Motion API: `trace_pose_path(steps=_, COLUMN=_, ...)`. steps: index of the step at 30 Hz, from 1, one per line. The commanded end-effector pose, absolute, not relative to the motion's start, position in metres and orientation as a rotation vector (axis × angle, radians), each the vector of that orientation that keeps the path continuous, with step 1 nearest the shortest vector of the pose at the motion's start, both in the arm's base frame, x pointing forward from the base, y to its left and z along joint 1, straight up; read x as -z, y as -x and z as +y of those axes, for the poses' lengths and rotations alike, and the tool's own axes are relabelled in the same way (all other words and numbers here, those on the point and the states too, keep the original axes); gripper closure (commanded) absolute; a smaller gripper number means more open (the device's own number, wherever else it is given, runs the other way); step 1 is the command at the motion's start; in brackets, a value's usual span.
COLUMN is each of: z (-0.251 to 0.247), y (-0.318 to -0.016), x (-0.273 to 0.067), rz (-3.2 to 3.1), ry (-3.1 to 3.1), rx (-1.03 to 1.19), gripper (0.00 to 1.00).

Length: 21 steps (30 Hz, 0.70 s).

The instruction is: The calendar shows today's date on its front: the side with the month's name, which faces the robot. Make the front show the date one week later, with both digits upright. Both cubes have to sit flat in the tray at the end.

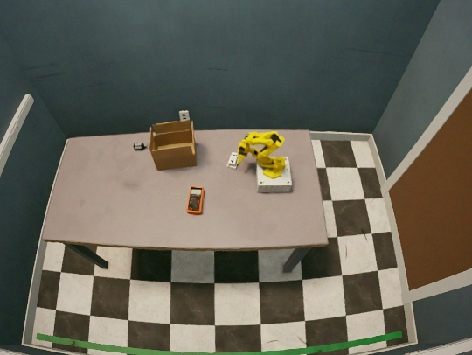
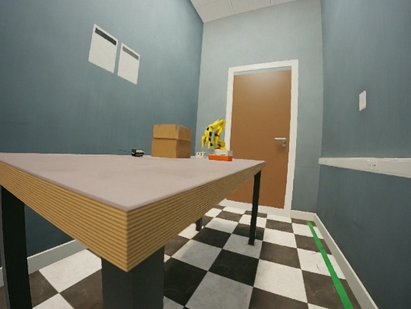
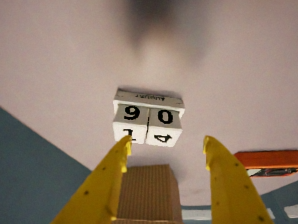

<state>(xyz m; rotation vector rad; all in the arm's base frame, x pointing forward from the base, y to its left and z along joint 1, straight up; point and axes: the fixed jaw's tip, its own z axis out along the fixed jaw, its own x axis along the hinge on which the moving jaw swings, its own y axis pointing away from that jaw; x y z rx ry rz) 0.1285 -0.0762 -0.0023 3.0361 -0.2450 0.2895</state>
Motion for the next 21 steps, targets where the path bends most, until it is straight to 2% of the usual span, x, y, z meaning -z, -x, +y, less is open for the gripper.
trace_pose_path(steps=1, z=-0.074, y=-0.123, x=0.006, rz=-0.241, ry=-3.051, rx=-0.249, gripper=0.7)
trace_pose_path(steps=6, z=-0.078, y=-0.13, x=-0.003, rz=-0.238, ry=-3.013, rx=-0.347, gripper=0.69)
trace_pose_path(steps=12, z=-0.087, y=-0.146, x=-0.025, rz=-0.23, ry=-2.912, rx=-0.567, gripper=0.68)
trace_pose_path(steps=14, z=-0.087, y=-0.146, x=-0.025, rz=-0.23, ry=-2.912, rx=-0.567, gripper=0.68)
trace_pose_path(steps=21, z=-0.094, y=-0.159, x=-0.052, rz=-0.22, ry=-2.78, rx=-0.8, gripper=0.66)
